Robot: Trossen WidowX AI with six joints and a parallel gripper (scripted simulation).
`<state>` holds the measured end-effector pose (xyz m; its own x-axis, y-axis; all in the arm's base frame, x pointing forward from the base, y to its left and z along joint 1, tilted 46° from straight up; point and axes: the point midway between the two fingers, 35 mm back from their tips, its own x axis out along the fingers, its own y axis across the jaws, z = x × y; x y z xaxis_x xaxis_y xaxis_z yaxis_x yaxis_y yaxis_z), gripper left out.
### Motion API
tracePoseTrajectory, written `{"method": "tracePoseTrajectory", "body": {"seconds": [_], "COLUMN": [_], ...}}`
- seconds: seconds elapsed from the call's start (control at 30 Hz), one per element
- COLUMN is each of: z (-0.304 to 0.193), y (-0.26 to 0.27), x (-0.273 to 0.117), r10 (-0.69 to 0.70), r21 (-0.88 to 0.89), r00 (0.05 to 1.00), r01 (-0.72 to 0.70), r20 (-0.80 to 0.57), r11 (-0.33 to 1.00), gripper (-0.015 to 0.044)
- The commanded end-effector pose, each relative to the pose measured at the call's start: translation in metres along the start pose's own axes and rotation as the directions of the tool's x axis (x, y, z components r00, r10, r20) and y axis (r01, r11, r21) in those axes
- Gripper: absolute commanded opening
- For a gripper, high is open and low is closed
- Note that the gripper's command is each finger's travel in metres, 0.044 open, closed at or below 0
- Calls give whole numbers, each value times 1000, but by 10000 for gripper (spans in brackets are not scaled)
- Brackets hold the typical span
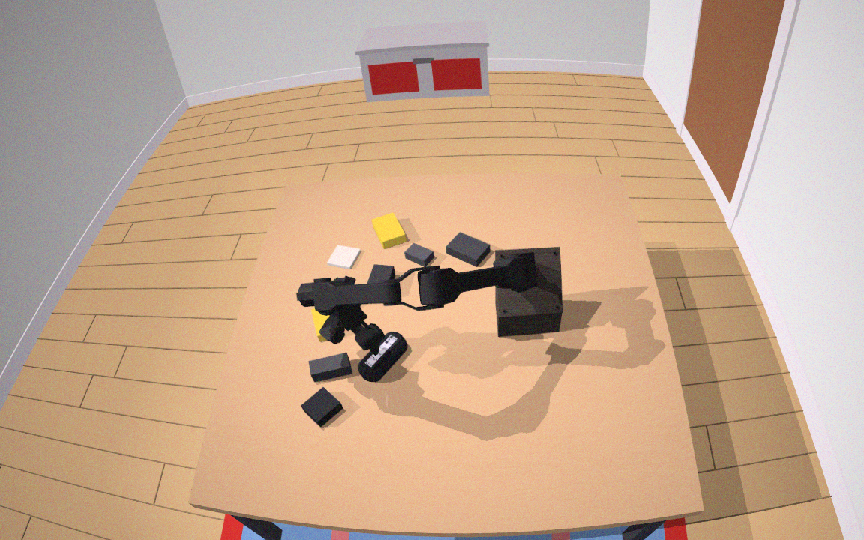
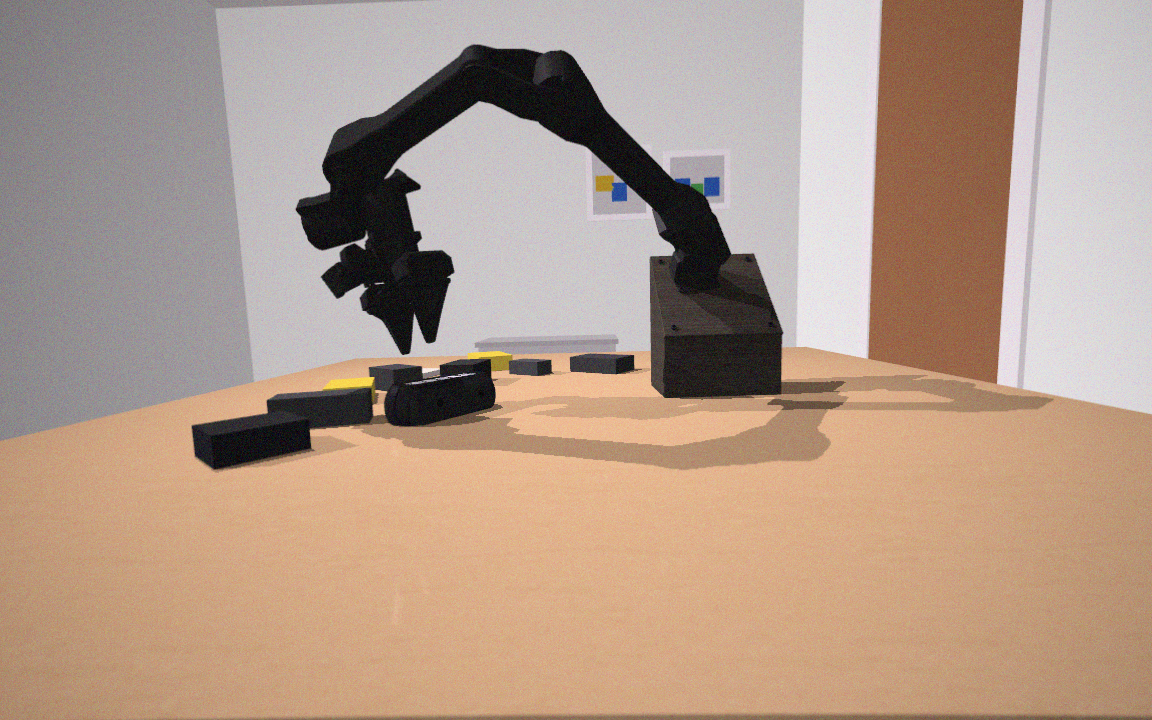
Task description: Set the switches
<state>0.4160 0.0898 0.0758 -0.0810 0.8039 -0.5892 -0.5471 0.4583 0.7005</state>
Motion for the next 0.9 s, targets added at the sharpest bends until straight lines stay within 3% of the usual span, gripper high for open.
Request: {"method": "tracePoseTrajectory", "body": {"seconds": [0.0,0.2,0.43,0.63,0.87], "z": [-1,3,8,11,16], "y": [6,10,14,18,22], "x": [6,7,8,9,10], "r10": [-55,-87,-117,-143,-170], "r21": [673,886,996,968,797], "r00": [998,996,993,989,984], "r01": [44,34,-9,-68,-144], "r20": [-4,7,20,34,53], "r11": [738,462,89,-240,-587], "gripper": [440,440,440,440,440]}}
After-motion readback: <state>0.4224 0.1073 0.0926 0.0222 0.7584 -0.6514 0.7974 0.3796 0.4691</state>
